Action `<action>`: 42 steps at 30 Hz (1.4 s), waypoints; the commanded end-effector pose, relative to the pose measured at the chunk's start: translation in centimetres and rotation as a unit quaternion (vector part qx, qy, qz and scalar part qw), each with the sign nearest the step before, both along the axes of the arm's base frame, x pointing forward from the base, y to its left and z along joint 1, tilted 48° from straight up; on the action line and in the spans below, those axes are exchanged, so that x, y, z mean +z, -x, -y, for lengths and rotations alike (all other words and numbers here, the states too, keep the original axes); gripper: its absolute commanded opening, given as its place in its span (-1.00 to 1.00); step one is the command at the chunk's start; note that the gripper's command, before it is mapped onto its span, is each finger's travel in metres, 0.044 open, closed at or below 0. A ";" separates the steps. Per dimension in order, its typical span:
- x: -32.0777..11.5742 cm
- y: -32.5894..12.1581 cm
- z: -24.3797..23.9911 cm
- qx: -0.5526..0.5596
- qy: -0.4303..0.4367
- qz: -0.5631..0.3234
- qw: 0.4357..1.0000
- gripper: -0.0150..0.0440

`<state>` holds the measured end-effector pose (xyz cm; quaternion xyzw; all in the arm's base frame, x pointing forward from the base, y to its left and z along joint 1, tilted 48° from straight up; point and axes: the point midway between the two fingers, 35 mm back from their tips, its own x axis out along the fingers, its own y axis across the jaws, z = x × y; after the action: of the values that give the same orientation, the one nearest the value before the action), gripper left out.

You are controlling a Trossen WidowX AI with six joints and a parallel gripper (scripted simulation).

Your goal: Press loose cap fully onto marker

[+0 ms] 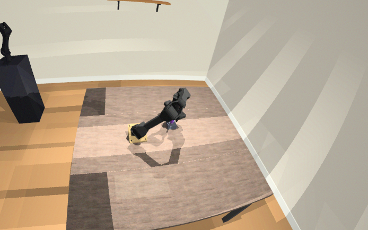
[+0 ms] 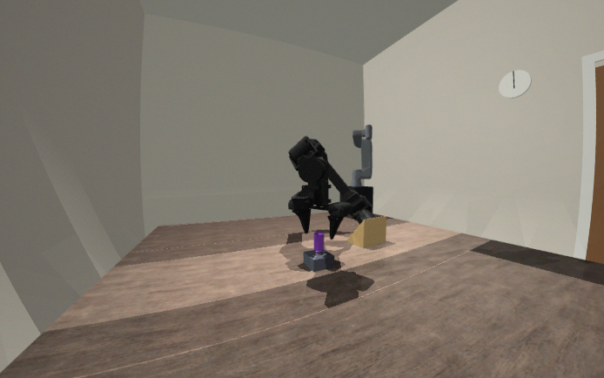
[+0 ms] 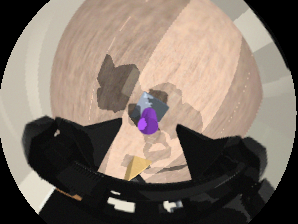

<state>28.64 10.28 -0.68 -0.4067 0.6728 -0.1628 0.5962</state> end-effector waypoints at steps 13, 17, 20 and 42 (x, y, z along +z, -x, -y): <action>2.4 0.3 -3.1 -0.136 -0.013 0.158 0.978 0.29; 2.4 0.3 -3.1 -0.136 -0.013 0.158 0.978 -0.07; 2.4 0.3 -3.1 -0.136 -0.013 0.158 0.978 -0.33; 1.7 0.3 -2.3 -0.136 -0.013 0.159 0.978 -0.49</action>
<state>28.33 13.10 1.30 -0.2700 0.6209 -0.2952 0.6741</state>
